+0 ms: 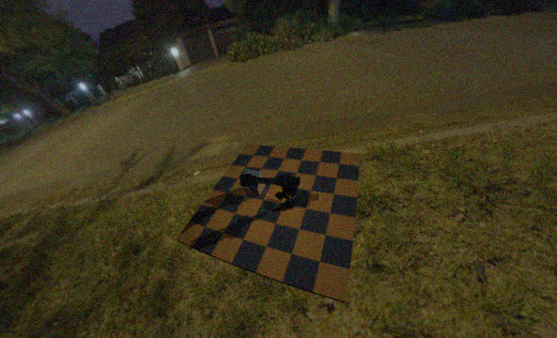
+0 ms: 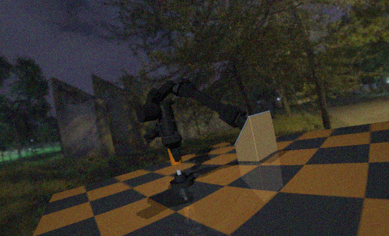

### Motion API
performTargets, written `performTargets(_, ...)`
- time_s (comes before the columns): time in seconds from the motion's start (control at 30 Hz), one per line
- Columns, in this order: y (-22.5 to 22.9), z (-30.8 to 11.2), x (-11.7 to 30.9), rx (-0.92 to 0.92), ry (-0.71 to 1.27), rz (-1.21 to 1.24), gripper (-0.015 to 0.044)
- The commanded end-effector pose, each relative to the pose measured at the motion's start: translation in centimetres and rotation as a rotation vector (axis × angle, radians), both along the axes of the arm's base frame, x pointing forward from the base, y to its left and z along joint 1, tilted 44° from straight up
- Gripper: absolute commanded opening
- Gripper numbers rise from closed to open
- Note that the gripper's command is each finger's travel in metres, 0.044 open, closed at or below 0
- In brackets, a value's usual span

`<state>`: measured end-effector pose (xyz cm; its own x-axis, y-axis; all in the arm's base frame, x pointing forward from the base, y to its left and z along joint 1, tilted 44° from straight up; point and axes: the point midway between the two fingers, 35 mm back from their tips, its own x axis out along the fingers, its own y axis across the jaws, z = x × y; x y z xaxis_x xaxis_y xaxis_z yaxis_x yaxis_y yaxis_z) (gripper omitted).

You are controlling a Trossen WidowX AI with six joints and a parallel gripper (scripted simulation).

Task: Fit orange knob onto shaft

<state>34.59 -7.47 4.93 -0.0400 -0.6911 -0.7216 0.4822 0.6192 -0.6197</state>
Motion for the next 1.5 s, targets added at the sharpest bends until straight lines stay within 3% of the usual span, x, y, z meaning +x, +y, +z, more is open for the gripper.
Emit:
performTargets(0.0, -0.04, 0.25, 0.21, 0.000, 0.074, 0.086, 0.0000)
performTargets(1.47, 0.06, 0.16, 0.16, 0.040, 0.810, 0.851, 0.0000)
